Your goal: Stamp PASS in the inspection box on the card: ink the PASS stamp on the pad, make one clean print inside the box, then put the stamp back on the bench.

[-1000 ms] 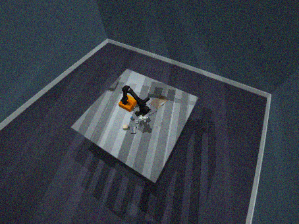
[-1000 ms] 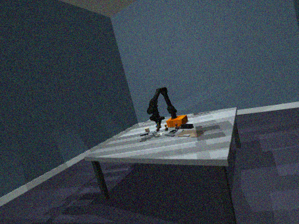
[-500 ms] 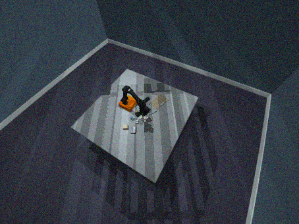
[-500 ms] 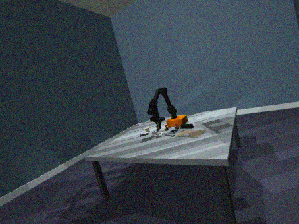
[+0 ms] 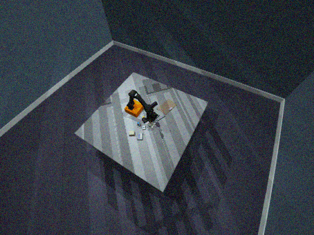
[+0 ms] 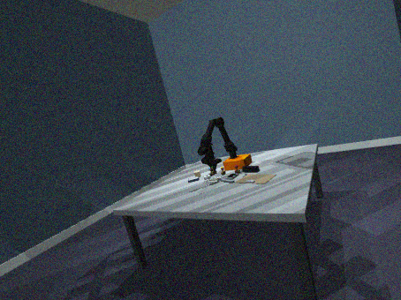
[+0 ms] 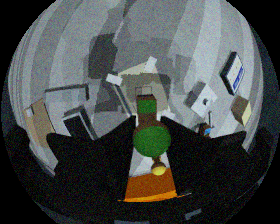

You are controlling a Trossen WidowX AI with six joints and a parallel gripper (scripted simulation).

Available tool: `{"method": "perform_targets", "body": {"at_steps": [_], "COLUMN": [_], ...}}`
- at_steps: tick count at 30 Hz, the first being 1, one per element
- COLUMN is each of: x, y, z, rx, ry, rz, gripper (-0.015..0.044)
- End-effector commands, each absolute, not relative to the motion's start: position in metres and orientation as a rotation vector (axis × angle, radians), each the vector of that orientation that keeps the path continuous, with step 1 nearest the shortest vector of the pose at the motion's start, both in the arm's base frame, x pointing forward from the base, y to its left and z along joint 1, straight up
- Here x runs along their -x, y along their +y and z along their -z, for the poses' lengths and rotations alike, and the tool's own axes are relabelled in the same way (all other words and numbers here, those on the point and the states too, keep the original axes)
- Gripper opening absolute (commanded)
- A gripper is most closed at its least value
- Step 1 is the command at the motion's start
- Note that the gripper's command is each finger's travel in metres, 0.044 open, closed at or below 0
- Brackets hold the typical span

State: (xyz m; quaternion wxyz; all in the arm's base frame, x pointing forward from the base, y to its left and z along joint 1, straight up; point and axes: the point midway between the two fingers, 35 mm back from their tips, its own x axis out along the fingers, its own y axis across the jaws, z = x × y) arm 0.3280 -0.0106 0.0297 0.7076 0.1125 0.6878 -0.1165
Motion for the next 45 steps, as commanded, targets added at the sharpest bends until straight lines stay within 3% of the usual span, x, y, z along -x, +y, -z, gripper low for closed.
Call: {"method": "perform_targets", "body": {"at_steps": [1,45], "x": [-0.328,-0.327], "y": [-0.011,-0.011], "z": [-0.026,0.003], "rx": [-0.241,-0.24], "ry": [1.529,1.524], "rz": [0.257,0.256], "gripper": [0.0,0.0]}}
